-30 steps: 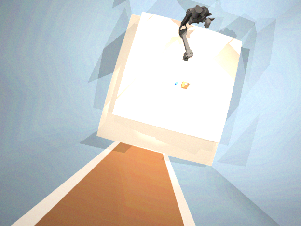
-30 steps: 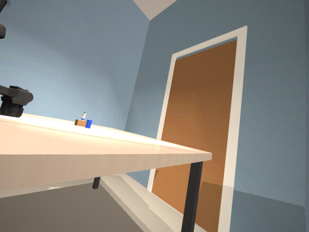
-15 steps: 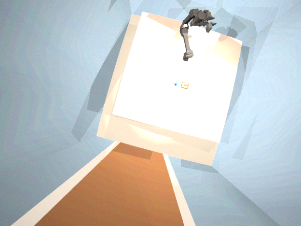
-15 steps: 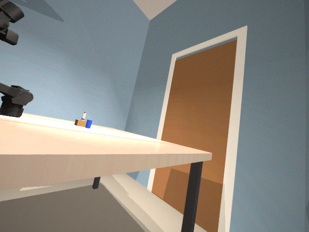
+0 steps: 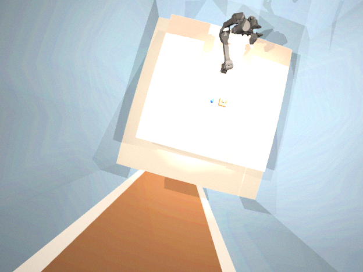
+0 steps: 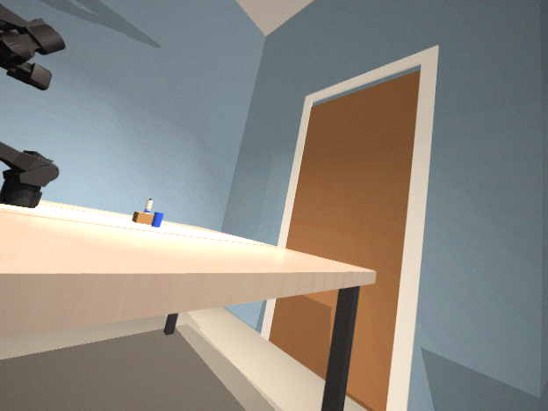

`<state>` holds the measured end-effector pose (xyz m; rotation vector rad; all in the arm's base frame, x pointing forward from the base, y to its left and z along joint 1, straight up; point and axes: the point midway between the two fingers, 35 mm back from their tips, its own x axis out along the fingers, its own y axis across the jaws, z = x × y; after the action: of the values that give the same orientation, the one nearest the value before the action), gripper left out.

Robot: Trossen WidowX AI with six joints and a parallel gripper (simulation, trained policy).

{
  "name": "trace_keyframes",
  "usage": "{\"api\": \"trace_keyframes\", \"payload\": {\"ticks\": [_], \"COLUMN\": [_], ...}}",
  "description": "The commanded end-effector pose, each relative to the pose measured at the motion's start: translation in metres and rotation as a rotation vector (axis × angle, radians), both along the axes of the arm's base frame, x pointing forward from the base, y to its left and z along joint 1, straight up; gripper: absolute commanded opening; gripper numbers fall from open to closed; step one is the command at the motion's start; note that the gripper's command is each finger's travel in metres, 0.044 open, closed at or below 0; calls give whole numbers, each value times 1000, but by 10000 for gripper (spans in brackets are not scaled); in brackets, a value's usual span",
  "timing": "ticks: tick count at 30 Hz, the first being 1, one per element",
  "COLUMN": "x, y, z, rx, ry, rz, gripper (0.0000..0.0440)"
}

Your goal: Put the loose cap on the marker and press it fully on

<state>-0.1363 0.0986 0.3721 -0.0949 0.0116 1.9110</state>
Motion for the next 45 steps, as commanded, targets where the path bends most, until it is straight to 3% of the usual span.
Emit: {"api": "trace_keyframes", "payload": {"ticks": [1, 45], "x": [11, 138], "y": [6, 51], "z": [-1, -16], "rx": [-19, -193], "ry": [1, -94], "rz": [-25, -210], "gripper": [302, 317]}}
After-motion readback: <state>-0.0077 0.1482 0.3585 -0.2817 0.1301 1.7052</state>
